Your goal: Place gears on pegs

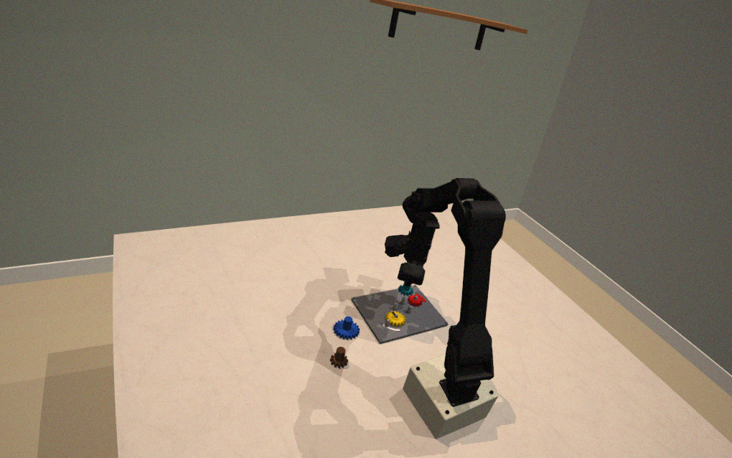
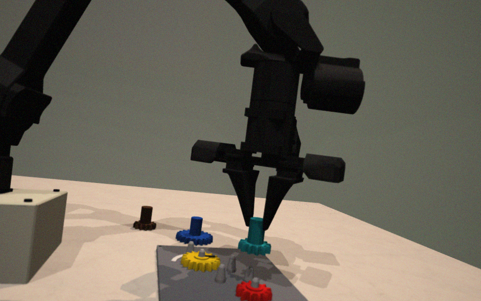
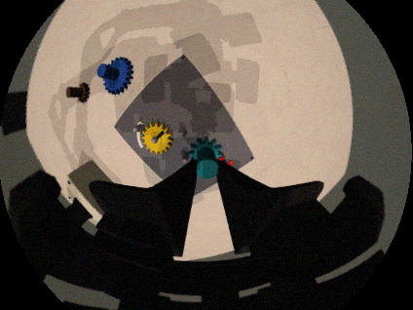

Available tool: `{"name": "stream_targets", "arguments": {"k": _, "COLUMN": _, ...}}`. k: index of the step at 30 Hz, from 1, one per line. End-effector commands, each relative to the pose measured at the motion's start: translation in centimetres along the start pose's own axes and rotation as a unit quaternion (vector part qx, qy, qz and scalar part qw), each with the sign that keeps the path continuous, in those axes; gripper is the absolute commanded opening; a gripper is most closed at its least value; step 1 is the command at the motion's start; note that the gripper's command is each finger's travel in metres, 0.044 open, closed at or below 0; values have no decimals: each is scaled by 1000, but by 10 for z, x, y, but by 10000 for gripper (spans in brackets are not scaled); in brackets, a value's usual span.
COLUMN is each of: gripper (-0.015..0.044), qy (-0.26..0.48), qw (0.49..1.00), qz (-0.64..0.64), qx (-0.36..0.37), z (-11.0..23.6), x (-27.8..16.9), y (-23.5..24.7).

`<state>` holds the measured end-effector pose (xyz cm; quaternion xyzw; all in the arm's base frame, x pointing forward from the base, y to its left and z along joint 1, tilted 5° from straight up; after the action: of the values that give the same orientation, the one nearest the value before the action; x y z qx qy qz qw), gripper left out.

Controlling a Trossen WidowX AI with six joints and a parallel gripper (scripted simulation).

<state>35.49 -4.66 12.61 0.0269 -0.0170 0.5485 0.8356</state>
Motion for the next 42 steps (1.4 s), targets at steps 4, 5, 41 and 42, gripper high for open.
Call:
{"name": "stream_targets", "arguments": {"k": 4, "gripper": 0, "qy": 3, "qw": 1000, "qz": 25, "qx": 4, "z": -12, "x": -1, "y": 0}}
{"name": "stream_targets", "arguments": {"k": 5, "gripper": 0, "qy": 3, "qw": 1000, "qz": 22, "qx": 4, "z": -14, "x": -1, "y": 0}}
{"name": "stream_targets", "arguments": {"k": 41, "gripper": 0, "qy": 3, "qw": 998, "qz": -66, "qx": 3, "z": -36, "x": -1, "y": 1}}
{"name": "stream_targets", "arguments": {"k": 42, "gripper": 0, "qy": 3, "qw": 999, "qz": -53, "qx": 3, "z": -36, "x": -1, "y": 1}}
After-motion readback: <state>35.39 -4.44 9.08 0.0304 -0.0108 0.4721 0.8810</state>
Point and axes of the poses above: the point midway between the two fingers, 35 mm back from their tips, its own z axis back along the fingers, its own y axis across the jaws, x = y × z, the point moved 10 cm from there along z, back along the fingers, and after that the axes turned 9 degrees about z, right-handed, at the moved point
